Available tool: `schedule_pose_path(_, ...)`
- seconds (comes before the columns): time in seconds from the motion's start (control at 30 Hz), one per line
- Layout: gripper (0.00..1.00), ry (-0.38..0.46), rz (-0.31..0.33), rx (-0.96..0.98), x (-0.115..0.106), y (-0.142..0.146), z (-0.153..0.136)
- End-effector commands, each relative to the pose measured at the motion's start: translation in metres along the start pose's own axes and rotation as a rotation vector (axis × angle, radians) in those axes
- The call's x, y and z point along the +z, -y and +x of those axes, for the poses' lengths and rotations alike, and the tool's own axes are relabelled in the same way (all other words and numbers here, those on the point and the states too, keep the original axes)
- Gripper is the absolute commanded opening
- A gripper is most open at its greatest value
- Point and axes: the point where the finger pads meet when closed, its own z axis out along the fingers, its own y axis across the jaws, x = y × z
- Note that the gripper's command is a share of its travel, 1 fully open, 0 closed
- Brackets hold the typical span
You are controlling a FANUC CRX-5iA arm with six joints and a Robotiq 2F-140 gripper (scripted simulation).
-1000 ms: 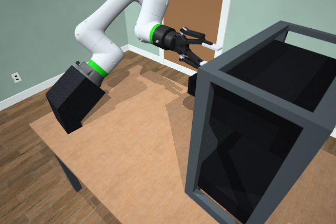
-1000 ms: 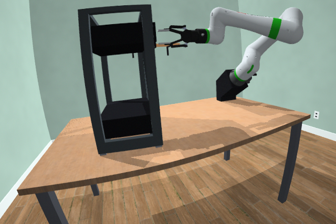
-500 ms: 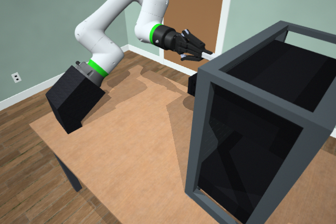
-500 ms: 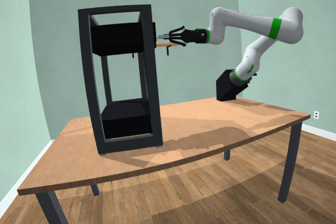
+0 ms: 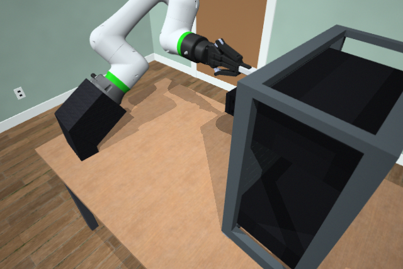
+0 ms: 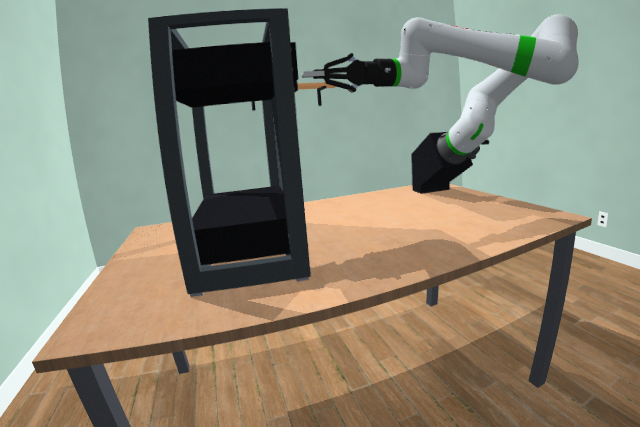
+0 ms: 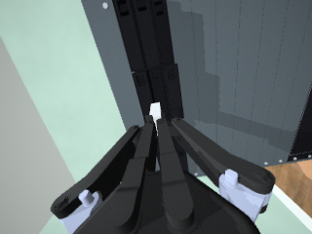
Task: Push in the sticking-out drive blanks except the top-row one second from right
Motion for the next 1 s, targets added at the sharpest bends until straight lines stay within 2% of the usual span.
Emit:
schedule_pose_path(0.0, 0.00, 0.000, 0.000, 0.000, -0.012, -0.020, 0.008)
schedule_pose_path(0.17, 0.00, 0.000, 0.000, 0.000, -0.022, -0.036, 0.015)
schedule_pose_path(0.37, 0.00, 0.000, 0.000, 0.000, -0.022, -0.037, 0.016)
schedule_pose_path(0.47, 0.00, 0.000, 0.000, 0.000, -0.015, -0.037, 0.016)
schedule_pose_path(0.67, 0.00, 0.000, 0.000, 0.000, 0.015, -0.037, 0.016)
schedule_pose_path(0.97, 0.00, 0.000, 0.000, 0.000, 0.017, -0.037, 0.016)
